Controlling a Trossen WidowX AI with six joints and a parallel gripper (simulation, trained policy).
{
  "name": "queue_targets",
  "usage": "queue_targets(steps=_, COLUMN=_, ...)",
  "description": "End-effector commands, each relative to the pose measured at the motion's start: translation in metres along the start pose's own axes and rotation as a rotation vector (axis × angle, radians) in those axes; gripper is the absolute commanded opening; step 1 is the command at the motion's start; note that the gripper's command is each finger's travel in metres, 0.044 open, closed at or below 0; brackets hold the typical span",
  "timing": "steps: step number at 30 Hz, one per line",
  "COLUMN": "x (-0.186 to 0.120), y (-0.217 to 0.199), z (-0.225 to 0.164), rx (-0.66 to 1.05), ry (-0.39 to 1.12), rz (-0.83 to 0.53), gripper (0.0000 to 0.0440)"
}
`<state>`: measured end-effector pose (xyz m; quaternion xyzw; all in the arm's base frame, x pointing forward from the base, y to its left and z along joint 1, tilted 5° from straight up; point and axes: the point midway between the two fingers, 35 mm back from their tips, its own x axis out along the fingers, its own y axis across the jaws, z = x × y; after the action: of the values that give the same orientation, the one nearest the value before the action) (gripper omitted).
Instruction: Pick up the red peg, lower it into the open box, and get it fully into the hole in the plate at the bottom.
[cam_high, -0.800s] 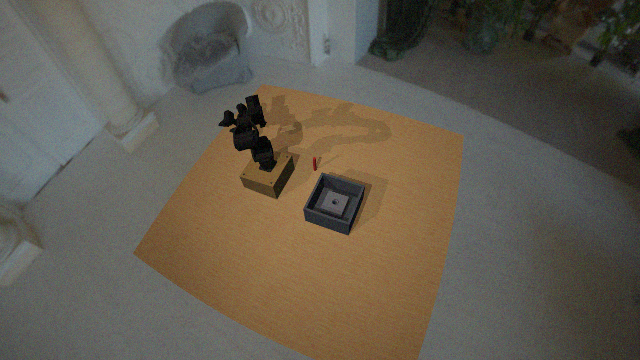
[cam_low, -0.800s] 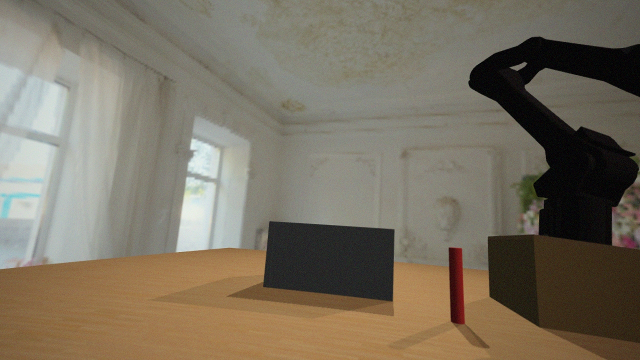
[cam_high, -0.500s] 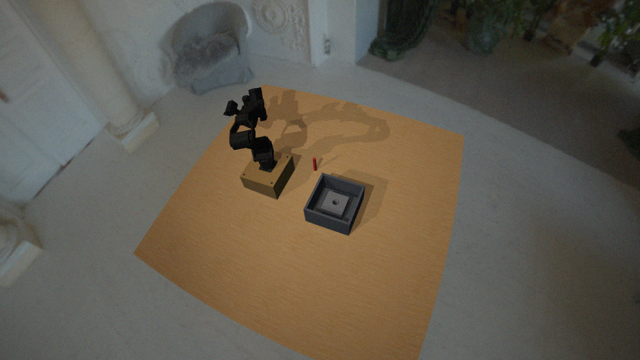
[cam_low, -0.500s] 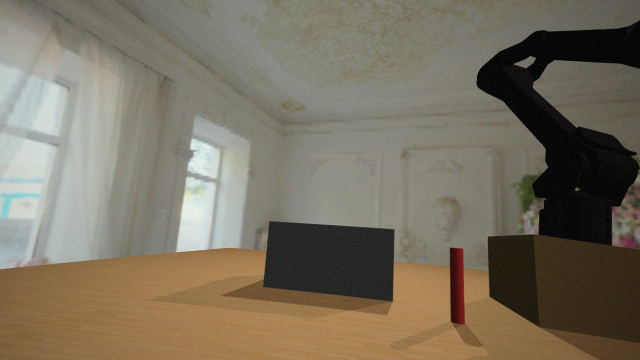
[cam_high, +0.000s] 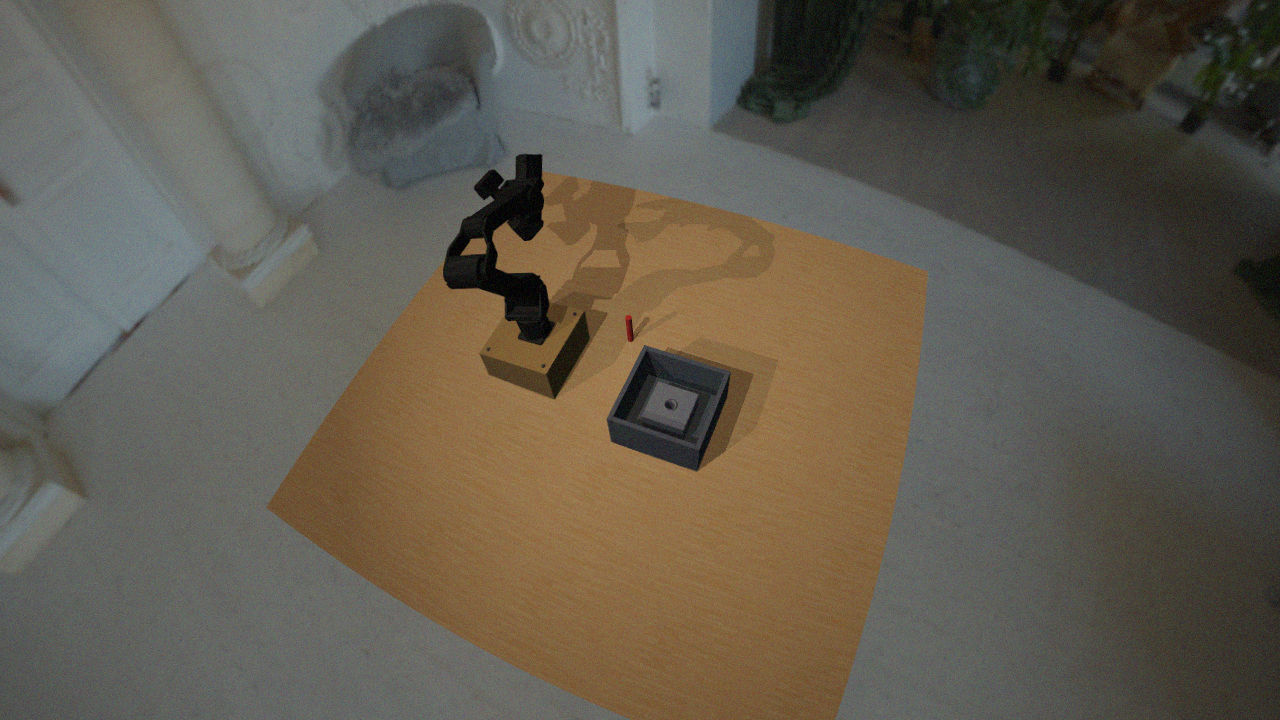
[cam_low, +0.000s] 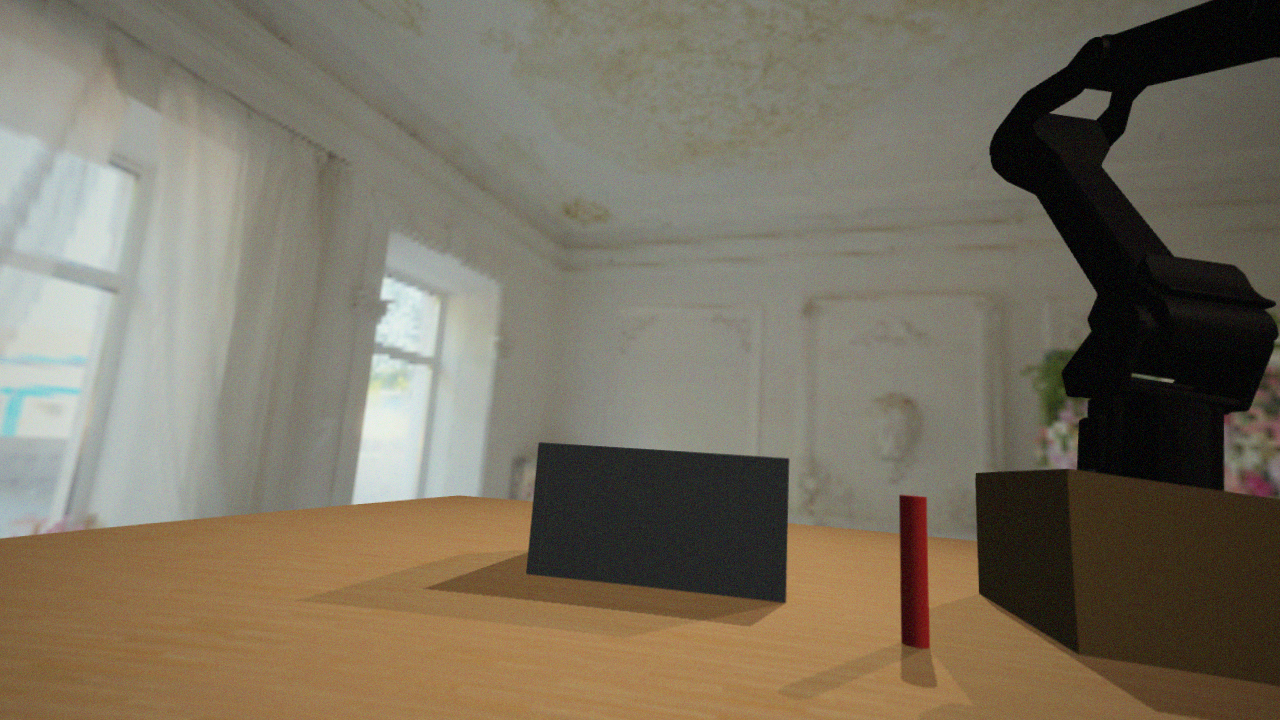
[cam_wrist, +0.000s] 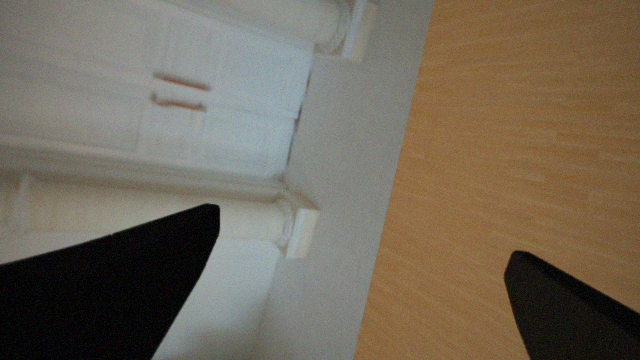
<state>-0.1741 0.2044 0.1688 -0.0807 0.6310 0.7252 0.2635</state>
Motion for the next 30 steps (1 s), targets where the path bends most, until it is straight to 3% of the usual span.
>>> queue_targets(steps=1, x=-0.006, y=-0.007, z=0.015, rx=0.073, ry=-0.055, rz=-0.049, gripper=0.044)
queue_targets(steps=16, x=-0.058, y=-0.058, z=0.072, rx=0.447, ry=-0.34, rz=-0.277, gripper=0.044)
queue_targets(steps=30, x=-0.123, y=-0.112, z=0.091, rx=0.822, ry=-0.585, rz=-0.469, gripper=0.044)
